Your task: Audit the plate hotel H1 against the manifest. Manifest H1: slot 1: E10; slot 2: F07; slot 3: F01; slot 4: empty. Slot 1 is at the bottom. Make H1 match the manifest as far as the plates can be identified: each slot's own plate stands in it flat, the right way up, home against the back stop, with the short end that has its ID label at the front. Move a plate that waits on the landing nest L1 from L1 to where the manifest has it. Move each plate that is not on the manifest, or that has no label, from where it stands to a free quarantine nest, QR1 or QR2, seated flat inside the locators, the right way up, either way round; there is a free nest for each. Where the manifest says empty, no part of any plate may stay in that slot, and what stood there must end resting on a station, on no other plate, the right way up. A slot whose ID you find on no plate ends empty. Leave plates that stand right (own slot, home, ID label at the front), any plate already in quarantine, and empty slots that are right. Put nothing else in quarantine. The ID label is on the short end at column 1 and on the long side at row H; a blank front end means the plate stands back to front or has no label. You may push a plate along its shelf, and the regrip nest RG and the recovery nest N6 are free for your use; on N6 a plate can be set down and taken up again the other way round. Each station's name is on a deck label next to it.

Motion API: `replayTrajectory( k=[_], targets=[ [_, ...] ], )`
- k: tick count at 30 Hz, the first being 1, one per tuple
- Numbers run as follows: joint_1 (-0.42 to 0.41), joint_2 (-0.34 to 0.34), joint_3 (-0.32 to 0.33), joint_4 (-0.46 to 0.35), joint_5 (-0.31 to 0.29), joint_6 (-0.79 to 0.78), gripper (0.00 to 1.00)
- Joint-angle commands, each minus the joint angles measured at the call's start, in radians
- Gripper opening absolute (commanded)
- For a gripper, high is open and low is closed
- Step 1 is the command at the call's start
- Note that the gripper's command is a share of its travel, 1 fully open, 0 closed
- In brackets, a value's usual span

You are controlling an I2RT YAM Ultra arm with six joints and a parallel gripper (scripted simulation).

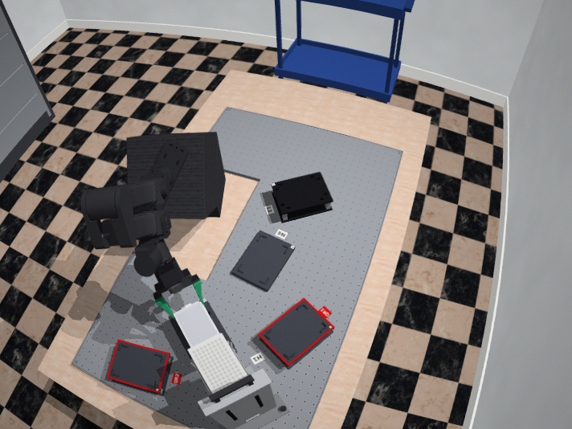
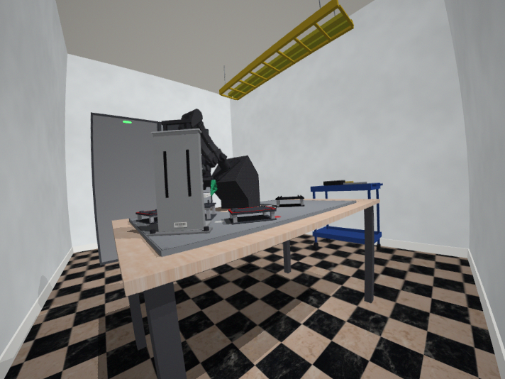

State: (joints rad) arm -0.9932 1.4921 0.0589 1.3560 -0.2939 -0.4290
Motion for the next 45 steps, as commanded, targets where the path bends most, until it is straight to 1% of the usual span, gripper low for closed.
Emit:
replayTrajectory(
  k=[1, 4, 13, 15, 16, 21, 29, 33, 35, 42, 44, 45],
  targets=[
    [-0.009, 0.030, 0.003, 0.052, -0.019, -0.005, 0.87],
    [-0.008, 0.047, 0.022, 0.067, -0.020, -0.005, 0.87],
    [-0.009, 0.098, 0.030, 0.110, -0.023, -0.005, 0.87],
    [-0.009, 0.098, 0.030, 0.110, -0.023, -0.005, 0.87],
    [-0.010, 0.104, 0.003, 0.115, -0.023, -0.005, 0.87],
    [-0.015, 0.131, 0.036, 0.138, -0.024, -0.005, 0.87],
    [-0.017, 0.172, 0.044, 0.171, -0.026, -0.006, 0.87],
    [-0.009, 0.184, 0.031, 0.181, -0.027, -0.005, 0.87],
    [-0.011, 0.194, 0.048, 0.188, -0.027, -0.005, 0.87],
    [-0.018, 0.227, 0.056, 0.212, -0.029, -0.006, 0.87],
    [-0.020, 0.238, 0.048, 0.213, -0.029, -0.005, 0.87],
    [-0.019, 0.243, 0.055, 0.214, -0.030, -0.005, 0.87]
  ],
)
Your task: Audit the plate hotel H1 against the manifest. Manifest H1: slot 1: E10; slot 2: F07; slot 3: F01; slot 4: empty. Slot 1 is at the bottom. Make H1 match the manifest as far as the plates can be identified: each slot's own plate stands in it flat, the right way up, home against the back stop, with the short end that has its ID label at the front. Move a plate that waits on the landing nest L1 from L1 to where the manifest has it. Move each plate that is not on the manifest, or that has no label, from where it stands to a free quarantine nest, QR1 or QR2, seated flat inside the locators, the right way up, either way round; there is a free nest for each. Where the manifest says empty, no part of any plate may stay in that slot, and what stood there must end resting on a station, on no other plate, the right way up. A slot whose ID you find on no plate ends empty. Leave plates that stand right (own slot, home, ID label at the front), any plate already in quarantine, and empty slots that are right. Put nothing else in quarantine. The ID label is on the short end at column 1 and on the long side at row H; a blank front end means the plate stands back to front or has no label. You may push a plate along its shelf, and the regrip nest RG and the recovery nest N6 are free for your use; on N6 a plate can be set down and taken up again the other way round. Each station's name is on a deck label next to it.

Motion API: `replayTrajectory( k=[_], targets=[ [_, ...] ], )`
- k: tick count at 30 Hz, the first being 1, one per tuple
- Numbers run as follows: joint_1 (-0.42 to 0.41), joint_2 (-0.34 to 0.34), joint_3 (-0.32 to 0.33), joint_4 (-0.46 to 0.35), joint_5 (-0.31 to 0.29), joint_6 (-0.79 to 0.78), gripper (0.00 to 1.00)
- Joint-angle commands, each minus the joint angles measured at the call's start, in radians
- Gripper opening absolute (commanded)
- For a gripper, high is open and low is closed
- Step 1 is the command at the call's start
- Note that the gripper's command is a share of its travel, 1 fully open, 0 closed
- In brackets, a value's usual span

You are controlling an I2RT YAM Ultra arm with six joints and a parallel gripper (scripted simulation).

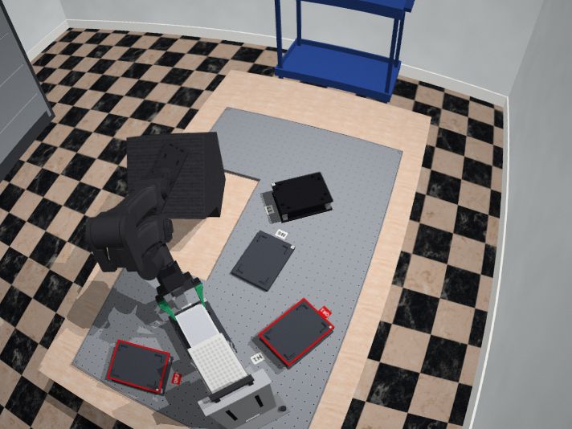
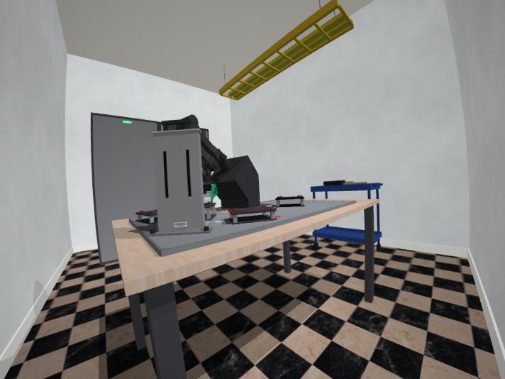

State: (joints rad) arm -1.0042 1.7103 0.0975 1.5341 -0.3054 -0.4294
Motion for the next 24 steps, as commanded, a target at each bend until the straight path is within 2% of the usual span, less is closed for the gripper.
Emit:
replayTrajectory(
  k=[1, 24],
  targets=[
    [-0.006, 0.030, 0.022, 0.036, -0.018, -0.005, 0.87],
    [-0.009, 0.098, 0.046, 0.037, -0.021, -0.003, 0.87]
  ],
)
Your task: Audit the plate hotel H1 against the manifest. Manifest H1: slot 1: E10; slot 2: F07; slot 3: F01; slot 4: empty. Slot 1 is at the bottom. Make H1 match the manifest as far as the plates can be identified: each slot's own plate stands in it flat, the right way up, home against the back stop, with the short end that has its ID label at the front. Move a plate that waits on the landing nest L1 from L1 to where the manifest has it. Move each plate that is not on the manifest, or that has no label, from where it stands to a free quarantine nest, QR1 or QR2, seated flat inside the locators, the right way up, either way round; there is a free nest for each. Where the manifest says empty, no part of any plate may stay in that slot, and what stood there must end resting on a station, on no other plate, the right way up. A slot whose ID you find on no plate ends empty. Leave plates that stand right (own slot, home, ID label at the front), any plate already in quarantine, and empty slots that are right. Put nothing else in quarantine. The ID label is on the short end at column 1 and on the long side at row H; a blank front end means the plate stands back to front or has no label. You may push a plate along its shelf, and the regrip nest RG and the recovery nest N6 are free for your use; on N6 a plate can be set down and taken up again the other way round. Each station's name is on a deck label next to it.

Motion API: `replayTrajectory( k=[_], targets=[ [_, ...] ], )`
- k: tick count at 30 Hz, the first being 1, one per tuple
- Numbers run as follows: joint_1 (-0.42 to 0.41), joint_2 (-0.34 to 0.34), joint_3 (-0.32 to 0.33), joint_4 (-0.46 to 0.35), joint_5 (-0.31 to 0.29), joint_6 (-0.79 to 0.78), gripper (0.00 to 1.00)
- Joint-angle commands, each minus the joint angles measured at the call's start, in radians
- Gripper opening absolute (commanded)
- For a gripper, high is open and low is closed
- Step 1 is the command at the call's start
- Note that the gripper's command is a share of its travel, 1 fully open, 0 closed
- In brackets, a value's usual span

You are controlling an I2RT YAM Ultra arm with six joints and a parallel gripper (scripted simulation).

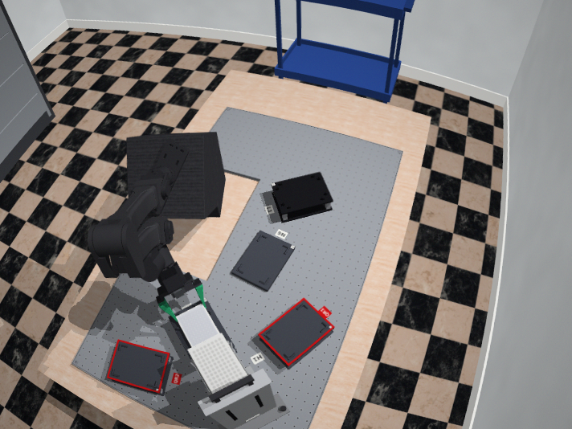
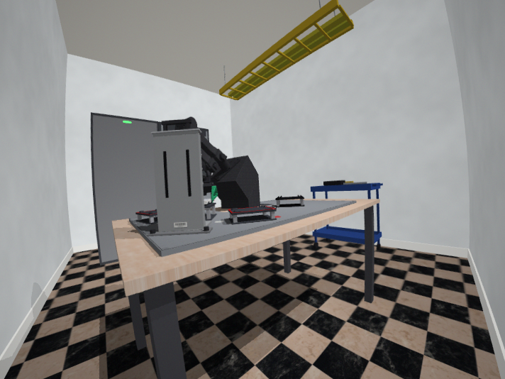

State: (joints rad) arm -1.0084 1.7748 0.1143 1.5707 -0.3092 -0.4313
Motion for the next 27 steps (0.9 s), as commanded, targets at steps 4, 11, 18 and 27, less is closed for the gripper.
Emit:
replayTrajectory(
  k=[4, 11, 18, 27],
  targets=[
    [-0.005, 0.047, 0.034, 0.000, -0.019, 0.000, 0.87],
    [-0.004, 0.057, 0.037, 0.000, -0.019, 0.002, 0.87],
    [-0.004, 0.057, 0.037, 0.000, -0.020, 0.002, 0.87],
    [-0.004, 0.057, 0.037, 0.000, -0.020, 0.002, 0.87]
  ],
)
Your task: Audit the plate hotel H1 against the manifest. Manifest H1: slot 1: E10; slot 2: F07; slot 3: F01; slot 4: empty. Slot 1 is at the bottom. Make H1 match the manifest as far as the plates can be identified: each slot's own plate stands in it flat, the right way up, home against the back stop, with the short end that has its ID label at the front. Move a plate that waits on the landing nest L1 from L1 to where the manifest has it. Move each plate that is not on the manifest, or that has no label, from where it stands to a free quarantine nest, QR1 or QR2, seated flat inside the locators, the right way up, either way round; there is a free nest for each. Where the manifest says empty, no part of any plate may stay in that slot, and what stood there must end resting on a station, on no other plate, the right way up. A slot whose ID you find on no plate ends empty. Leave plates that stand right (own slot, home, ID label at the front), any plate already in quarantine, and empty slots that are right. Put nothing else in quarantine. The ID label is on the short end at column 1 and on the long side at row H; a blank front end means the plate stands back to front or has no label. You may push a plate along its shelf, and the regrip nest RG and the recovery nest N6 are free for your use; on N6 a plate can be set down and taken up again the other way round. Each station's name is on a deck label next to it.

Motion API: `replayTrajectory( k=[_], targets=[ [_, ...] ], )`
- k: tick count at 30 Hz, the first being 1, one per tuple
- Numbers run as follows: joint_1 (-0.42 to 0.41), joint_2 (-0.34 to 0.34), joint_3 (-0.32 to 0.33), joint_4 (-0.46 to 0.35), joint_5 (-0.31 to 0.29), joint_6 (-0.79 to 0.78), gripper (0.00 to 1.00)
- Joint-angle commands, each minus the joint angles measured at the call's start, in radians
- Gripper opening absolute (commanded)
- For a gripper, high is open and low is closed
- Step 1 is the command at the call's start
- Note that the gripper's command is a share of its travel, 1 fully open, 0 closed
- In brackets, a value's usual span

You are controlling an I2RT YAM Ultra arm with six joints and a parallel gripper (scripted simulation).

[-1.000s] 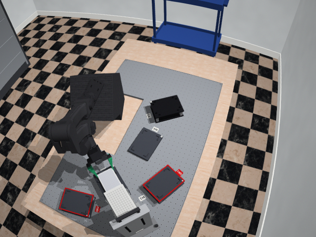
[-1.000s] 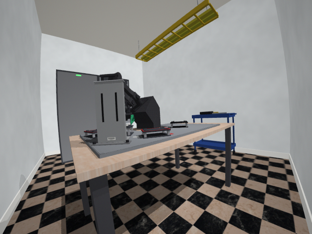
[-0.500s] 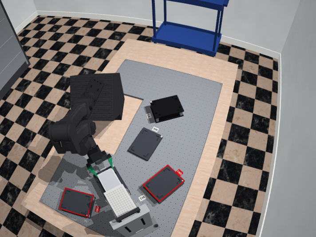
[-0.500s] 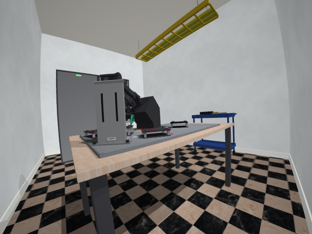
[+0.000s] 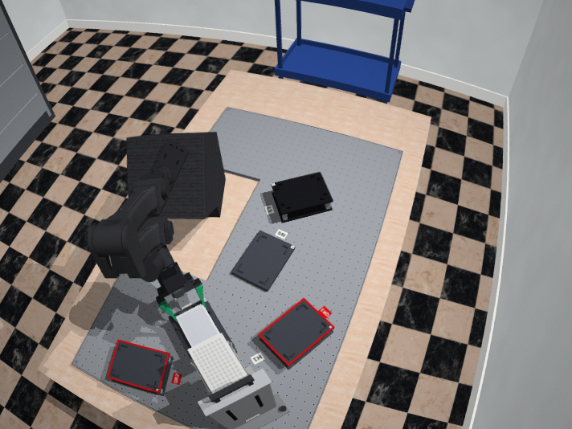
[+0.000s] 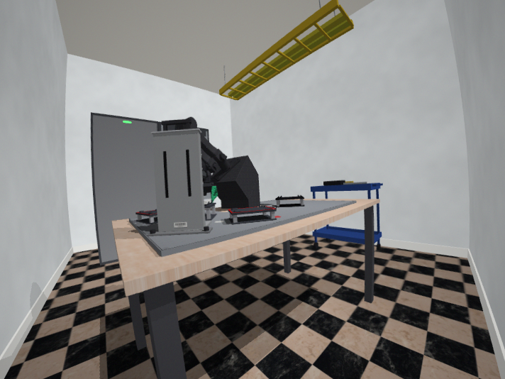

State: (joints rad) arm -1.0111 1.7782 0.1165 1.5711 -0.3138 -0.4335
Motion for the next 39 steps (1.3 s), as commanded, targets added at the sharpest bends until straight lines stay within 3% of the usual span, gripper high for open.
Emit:
replayTrajectory(
  k=[1, 14, 15, 39],
  targets=[
    [-0.002, 0.053, 0.035, 0.000, -0.015, 0.004, 0.87],
    [-0.002, 0.053, 0.035, 0.000, -0.015, 0.004, 0.87],
    [-0.002, 0.053, 0.035, 0.000, -0.015, 0.004, 0.94],
    [-0.001, 0.053, 0.035, 0.000, -0.017, 0.007, 0.94]
  ],
)
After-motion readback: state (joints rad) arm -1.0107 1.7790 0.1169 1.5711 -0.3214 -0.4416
